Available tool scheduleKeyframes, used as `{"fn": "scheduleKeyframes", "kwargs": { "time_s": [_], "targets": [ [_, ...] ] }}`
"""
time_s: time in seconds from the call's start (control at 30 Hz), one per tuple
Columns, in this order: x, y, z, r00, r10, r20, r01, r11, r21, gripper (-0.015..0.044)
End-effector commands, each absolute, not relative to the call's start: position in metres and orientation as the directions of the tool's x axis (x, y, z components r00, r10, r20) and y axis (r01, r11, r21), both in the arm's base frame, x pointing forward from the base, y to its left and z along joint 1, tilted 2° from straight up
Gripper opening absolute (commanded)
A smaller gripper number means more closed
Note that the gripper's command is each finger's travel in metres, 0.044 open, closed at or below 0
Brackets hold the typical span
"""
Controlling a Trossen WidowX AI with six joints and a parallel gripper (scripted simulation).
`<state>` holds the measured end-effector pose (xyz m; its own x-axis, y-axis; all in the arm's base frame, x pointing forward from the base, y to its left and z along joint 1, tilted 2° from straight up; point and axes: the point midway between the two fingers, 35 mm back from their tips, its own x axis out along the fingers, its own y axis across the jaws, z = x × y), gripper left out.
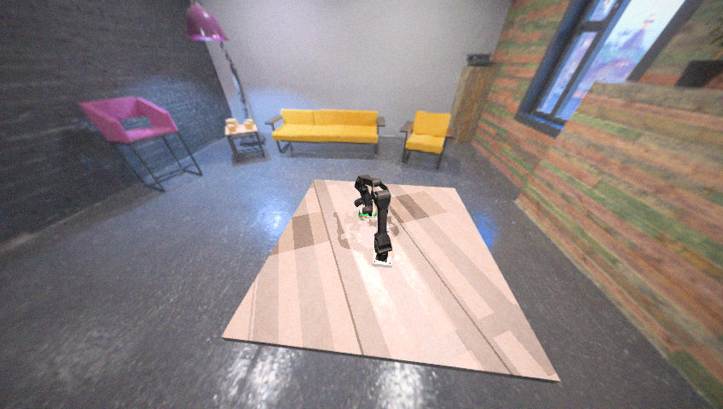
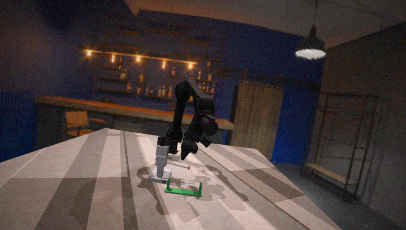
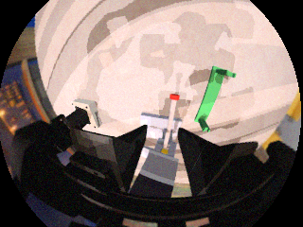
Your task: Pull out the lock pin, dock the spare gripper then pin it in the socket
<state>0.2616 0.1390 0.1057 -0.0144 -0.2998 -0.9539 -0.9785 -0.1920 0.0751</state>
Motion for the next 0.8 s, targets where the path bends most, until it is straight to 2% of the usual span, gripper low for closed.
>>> {"fn": "scheduleKeyframes", "kwargs": {
  "time_s": [0.0, 0.27, 0.57, 0.77],
  "targets": [
    [0.261, 0.146, 0.114, -0.014, -0.298, -0.954, -0.979, -0.191, 0.074, 0.0200],
    [0.256, 0.157, 0.130, -0.016, -0.304, -0.952, -0.977, -0.199, 0.080, 0.0200],
    [0.256, 0.152, 0.126, -0.015, -0.306, -0.952, -0.976, -0.201, 0.081, 0.0436],
    [0.256, 0.152, 0.126, -0.015, -0.306, -0.952, -0.976, -0.201, 0.081, 0.0440]
  ]
}}
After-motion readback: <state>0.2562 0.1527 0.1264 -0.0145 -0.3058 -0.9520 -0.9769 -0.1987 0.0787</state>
